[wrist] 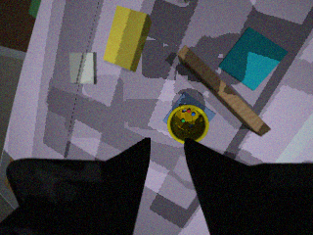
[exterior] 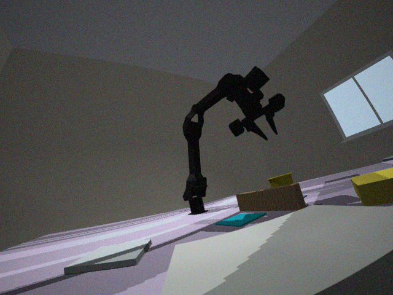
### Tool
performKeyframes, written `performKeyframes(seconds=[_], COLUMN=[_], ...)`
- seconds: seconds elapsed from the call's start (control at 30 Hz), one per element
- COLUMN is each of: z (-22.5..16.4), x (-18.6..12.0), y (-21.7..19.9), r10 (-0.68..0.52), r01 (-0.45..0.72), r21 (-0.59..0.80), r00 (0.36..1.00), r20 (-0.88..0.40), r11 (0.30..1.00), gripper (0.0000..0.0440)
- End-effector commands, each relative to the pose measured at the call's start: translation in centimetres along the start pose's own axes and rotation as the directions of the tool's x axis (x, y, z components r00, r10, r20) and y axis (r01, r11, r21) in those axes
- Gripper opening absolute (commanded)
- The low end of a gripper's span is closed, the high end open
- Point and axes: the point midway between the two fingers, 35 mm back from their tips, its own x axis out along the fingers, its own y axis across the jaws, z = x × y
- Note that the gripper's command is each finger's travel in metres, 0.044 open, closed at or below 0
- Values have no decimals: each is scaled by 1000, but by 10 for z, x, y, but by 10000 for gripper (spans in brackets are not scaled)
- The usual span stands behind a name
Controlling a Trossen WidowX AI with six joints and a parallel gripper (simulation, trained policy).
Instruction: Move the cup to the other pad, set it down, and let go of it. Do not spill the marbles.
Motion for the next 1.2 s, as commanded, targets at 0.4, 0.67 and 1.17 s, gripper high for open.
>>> performKeyframes(seconds=[0.4, 0.67, 1.17], z=[-4, -7, -16], x=[43, 66, 116], y=[-27, -40, -58], r10=[-233, -310, -392], r01=[235, 312, 394], r21=[32, 53, 45], r00=[971, 950, 918], r20=[-42, -49, -55], r11=[972, 949, 918], gripper=[152, 169, 180])
